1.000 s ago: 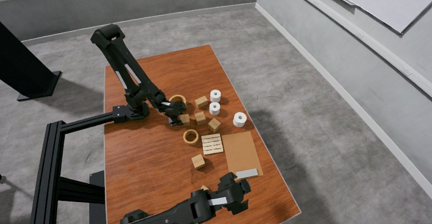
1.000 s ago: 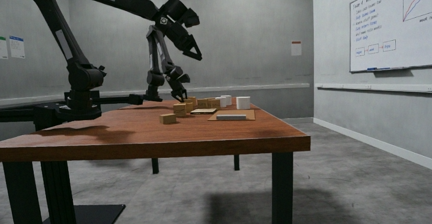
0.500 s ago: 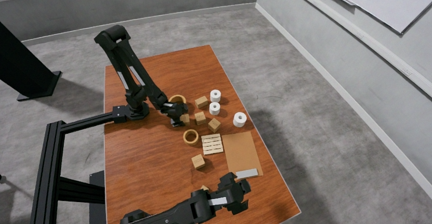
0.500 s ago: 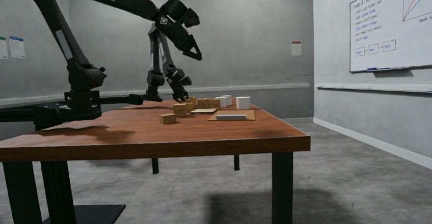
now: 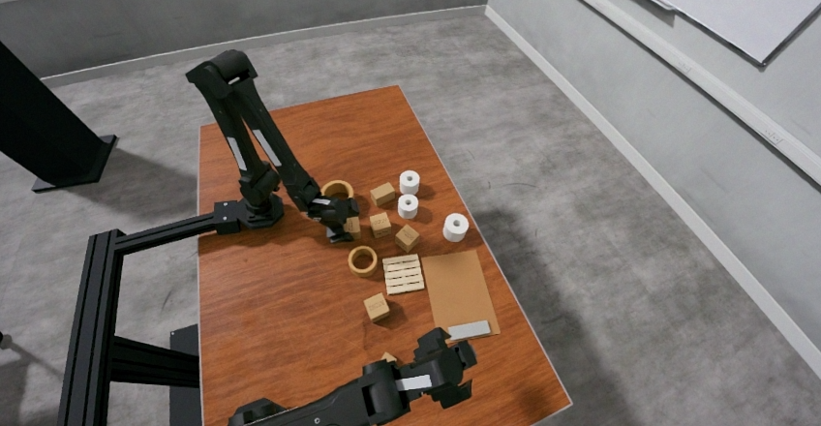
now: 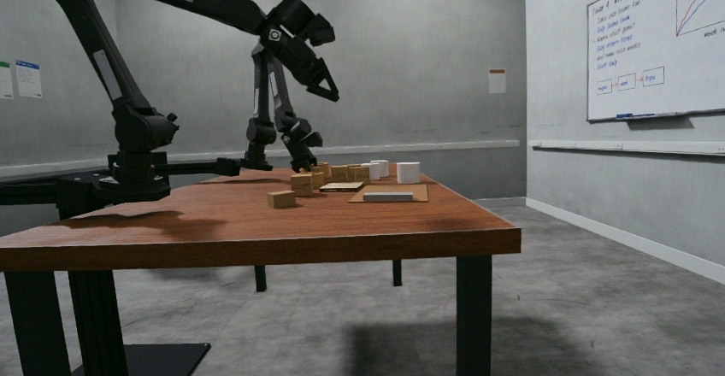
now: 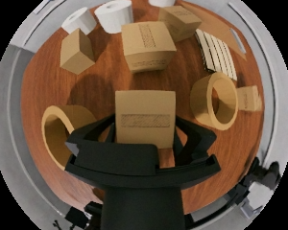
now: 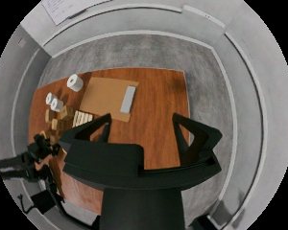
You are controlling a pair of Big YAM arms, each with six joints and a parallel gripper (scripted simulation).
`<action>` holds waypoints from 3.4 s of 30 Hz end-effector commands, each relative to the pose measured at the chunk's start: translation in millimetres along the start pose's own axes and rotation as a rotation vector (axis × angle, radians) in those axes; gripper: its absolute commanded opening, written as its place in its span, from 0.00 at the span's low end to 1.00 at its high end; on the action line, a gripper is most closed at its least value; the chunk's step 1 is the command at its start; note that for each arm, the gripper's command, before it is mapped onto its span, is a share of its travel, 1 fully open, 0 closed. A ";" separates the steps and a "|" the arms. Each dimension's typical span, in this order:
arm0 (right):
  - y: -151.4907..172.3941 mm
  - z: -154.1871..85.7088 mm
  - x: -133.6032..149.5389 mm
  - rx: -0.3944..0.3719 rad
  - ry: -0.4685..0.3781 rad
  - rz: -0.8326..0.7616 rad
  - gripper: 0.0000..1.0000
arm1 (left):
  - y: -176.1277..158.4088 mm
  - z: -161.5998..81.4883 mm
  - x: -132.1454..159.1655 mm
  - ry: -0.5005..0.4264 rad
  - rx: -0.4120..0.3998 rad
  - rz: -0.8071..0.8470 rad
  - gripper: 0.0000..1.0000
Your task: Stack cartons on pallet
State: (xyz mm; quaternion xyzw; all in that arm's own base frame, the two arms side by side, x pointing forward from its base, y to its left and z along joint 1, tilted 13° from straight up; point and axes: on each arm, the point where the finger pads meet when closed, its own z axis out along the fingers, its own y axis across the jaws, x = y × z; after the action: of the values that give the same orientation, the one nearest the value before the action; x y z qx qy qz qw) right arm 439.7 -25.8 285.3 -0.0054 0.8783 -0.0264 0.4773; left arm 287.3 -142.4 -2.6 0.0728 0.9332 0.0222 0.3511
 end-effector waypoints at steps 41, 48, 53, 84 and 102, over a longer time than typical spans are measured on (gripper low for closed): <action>1.4 -1.6 -9.3 -0.003 -0.027 -0.012 1.00 | -7.7 -43.1 -35.9 -0.032 0.020 -0.019 0.54; 1.4 -1.6 -9.3 -0.003 -0.027 -0.012 1.00 | -6.2 -70.9 -47.9 -0.019 0.017 -0.029 0.54; 1.4 -1.6 -9.3 -0.003 -0.027 -0.012 1.00 | -4.9 -129.1 -78.4 -0.015 0.018 -0.041 0.54; 1.4 -1.6 -9.3 -0.003 -0.027 -0.012 1.00 | -188.9 -253.3 -262.6 -0.030 0.027 -0.023 0.54; 1.4 -1.6 -9.3 -0.003 -0.027 -0.012 1.00 | -187.2 -241.0 -271.7 -0.051 0.254 -0.204 0.54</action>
State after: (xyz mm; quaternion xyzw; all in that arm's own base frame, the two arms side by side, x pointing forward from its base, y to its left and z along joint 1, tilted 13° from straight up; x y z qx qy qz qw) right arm 439.7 -25.8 285.3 -0.0054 0.8783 -0.0264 0.4773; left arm 300.6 -374.9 316.4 0.0549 0.9360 -0.0703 0.3406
